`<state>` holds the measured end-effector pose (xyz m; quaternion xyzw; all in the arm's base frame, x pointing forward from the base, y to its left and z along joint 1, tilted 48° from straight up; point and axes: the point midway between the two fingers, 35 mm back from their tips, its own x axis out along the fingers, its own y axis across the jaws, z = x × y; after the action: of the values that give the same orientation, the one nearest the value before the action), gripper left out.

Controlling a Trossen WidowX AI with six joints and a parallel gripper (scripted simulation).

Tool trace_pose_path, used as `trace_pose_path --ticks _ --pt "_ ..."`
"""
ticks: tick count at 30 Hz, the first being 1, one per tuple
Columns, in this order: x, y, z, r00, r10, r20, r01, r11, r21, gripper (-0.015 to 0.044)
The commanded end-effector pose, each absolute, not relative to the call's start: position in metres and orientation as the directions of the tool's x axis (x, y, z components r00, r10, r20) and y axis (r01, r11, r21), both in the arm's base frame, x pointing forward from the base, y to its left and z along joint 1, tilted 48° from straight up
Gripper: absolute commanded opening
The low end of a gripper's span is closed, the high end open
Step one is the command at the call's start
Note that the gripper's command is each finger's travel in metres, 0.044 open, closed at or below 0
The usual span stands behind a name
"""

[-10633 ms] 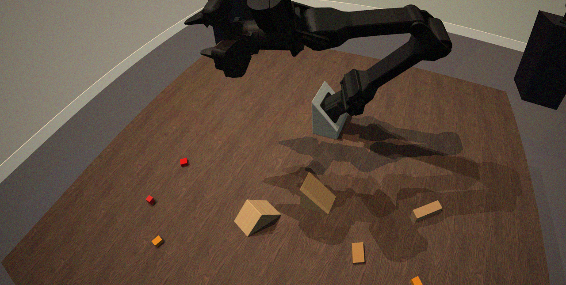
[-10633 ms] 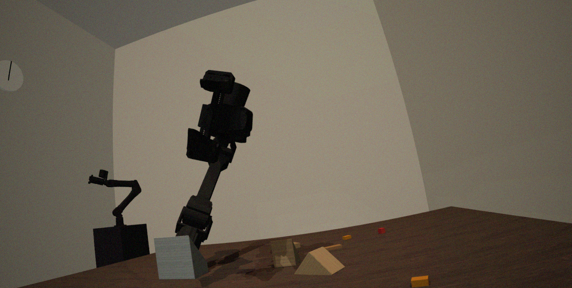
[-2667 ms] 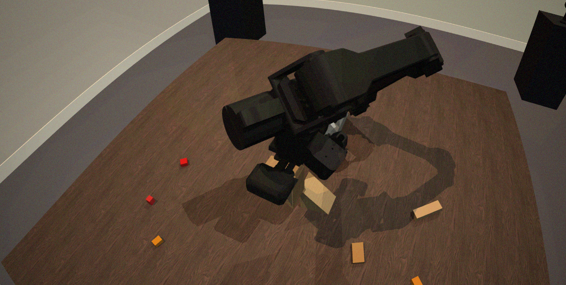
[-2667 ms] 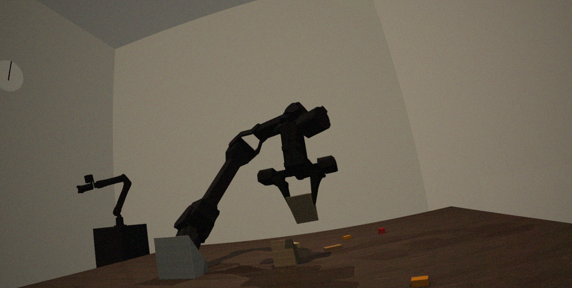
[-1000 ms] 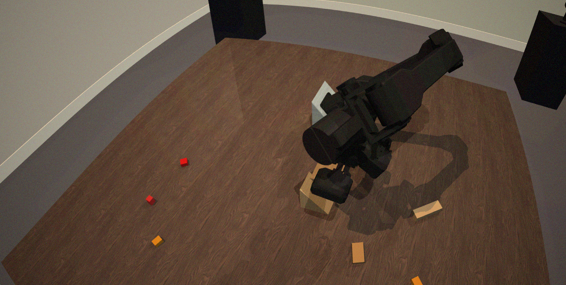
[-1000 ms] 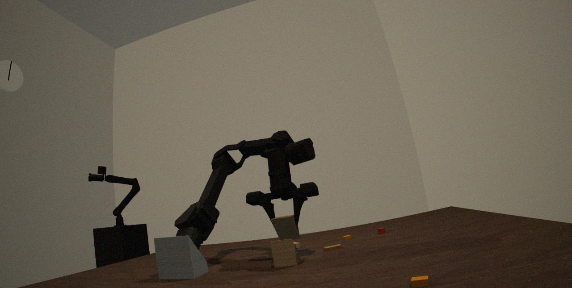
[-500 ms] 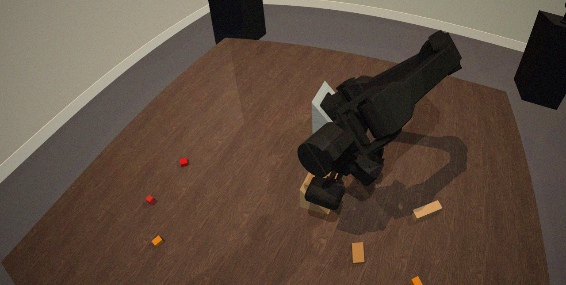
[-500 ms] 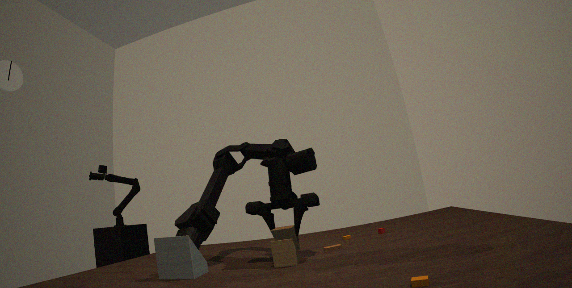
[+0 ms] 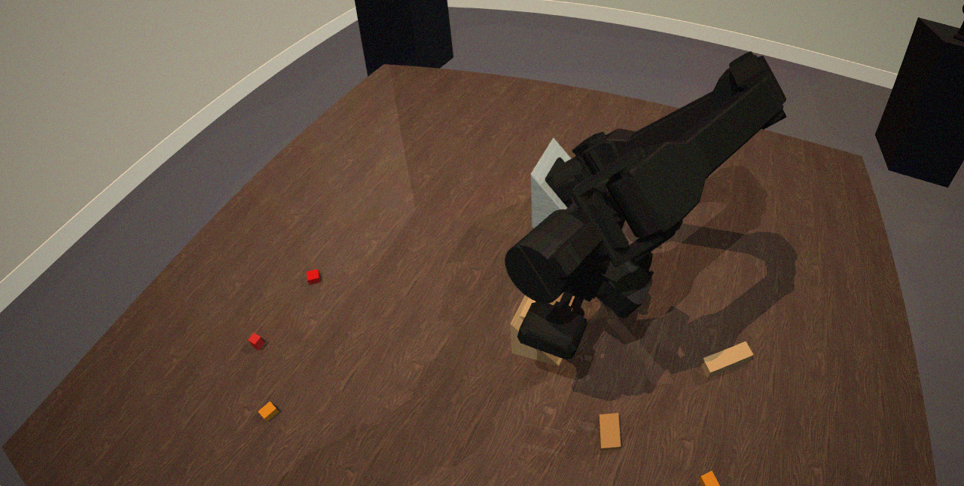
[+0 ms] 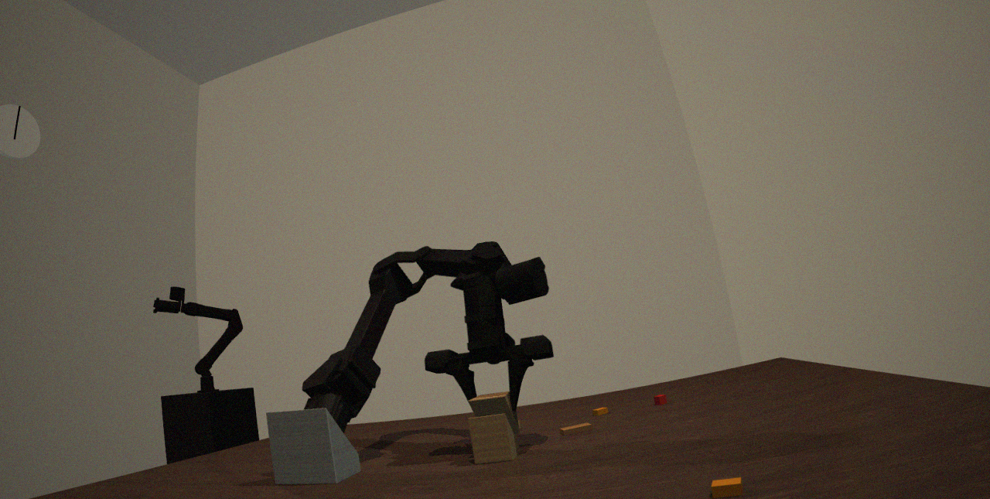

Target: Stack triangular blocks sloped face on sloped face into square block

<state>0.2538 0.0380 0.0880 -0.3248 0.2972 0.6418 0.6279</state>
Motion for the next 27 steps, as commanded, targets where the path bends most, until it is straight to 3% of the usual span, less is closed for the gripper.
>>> trace_pose_path --ticks 1,27 --pt "0.254 0.039 0.086 0.000 0.615 -0.789 -0.999 -0.031 -0.024 0.0000" --pt "0.254 0.046 0.071 0.000 0.615 -0.789 -0.999 -0.031 -0.024 0.0000"
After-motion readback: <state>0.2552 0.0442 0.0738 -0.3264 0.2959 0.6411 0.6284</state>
